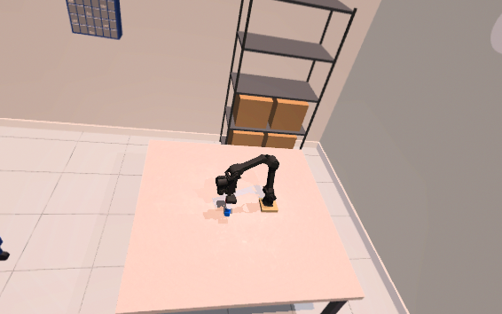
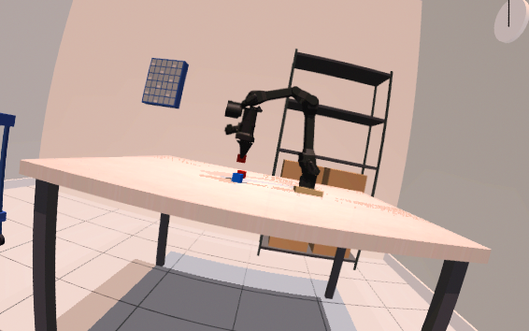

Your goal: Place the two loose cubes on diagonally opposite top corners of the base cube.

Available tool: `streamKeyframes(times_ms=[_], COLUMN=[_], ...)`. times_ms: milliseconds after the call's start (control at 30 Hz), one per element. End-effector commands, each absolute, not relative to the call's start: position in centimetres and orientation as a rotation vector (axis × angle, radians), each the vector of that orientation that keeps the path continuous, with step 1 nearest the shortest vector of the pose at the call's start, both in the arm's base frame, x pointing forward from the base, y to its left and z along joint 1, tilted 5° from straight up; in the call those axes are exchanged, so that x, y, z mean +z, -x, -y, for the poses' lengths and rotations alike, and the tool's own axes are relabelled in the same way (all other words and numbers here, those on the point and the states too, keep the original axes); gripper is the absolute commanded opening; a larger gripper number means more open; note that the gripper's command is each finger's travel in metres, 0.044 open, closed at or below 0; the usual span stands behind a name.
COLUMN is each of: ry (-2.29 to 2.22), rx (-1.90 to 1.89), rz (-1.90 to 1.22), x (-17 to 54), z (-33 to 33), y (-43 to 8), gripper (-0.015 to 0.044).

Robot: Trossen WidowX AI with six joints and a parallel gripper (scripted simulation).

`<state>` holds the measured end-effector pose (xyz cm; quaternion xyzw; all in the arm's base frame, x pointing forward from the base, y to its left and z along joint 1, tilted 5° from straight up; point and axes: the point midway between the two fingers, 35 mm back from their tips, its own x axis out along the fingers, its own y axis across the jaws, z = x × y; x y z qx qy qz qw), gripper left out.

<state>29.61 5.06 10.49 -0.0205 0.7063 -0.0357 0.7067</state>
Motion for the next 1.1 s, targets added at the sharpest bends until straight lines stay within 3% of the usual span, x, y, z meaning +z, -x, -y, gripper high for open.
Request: streamKeyframes(times_ms=[0,333,1067], ry=[0.162,0.471,0.48], rx=[0.044,0.358,0.367], rz=[-1.571,-1.55,-1.548], x=[10.1,8.9,7.2], z=[-6.0,-8.0,-7.9], y=[-29.2,-28.1,-28.0], gripper=[0.0105,0.0105,0.0105])
